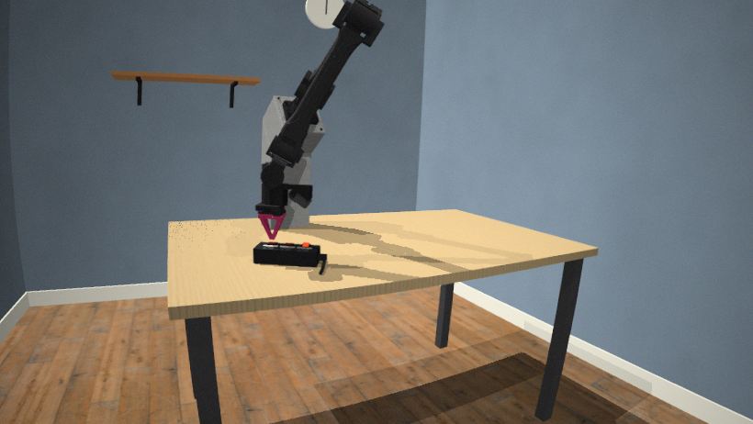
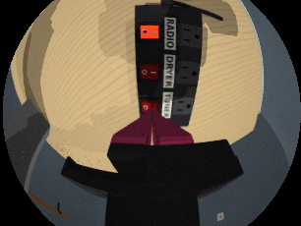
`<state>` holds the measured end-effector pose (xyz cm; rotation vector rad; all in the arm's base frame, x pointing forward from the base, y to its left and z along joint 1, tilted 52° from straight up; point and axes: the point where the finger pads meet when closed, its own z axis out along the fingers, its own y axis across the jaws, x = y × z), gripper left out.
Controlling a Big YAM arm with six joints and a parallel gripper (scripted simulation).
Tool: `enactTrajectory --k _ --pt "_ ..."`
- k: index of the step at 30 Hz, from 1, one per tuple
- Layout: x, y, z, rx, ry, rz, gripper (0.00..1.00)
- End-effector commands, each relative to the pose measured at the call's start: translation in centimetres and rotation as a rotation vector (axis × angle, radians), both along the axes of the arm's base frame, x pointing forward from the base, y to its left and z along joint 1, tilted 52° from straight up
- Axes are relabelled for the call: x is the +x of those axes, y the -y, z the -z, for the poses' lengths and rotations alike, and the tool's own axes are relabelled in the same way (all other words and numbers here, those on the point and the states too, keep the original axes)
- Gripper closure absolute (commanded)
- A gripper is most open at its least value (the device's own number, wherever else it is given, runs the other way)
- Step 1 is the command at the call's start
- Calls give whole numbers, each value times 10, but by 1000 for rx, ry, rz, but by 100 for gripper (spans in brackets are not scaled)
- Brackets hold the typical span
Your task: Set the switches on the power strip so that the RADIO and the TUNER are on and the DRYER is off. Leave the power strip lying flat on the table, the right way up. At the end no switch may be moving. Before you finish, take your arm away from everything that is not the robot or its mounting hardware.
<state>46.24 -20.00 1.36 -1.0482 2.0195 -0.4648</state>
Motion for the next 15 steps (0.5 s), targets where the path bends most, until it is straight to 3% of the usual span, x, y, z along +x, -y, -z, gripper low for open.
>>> enactTrajectory --k 1,15 --pt "4 6 -1 -2 13 8 100" --pt "2 9 0 -4 -1 0 100"
